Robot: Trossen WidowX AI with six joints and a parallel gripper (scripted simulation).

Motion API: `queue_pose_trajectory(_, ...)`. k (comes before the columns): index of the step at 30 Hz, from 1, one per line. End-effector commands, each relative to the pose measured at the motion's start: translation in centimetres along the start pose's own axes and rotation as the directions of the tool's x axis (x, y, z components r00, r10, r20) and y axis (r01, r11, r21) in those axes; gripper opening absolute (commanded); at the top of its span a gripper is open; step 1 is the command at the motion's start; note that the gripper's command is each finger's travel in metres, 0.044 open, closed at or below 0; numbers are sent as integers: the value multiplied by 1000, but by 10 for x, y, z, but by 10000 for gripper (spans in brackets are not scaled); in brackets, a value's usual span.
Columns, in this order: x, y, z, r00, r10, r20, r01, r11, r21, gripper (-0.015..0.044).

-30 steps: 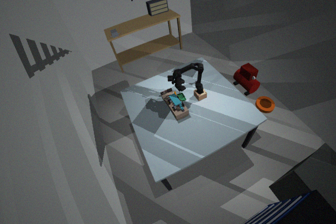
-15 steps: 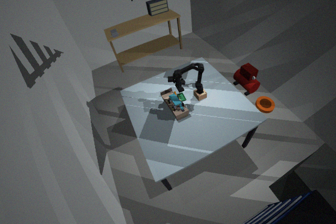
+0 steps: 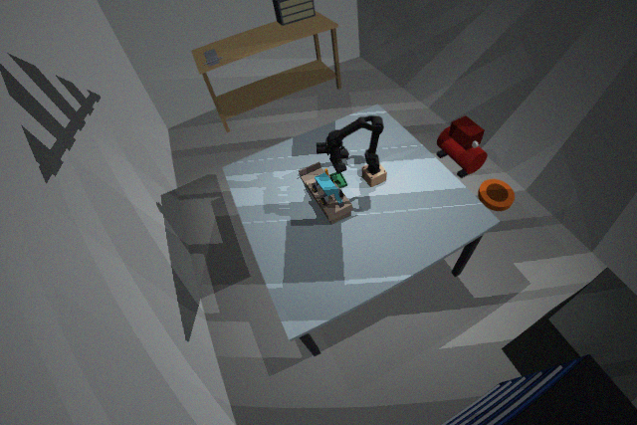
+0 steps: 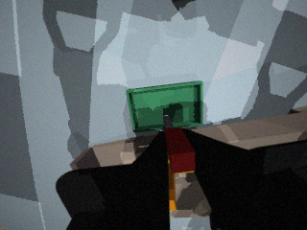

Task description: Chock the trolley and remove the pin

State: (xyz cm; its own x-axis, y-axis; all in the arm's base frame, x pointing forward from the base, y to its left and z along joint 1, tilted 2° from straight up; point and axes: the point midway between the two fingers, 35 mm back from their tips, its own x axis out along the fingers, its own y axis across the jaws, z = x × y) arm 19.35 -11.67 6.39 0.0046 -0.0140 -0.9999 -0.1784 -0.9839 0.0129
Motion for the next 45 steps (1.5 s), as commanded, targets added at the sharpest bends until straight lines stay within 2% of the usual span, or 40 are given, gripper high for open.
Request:
queue_pose_trajectory(1,8,2,0,997,73,-7,-73,997,2,0)
queue_pose_trajectory(6,26,8,0,991,130,-10,-130,991,3,0)
queue_pose_trajectory(21,58,25,0,991,137,-10,-136,991,3,0)
queue_pose_trajectory(28,58,22,-1,991,136,-10,-136,991,4,184)
queue_pose_trajectory(45,62,9,-1,991,135,-10,-135,991,3,190)
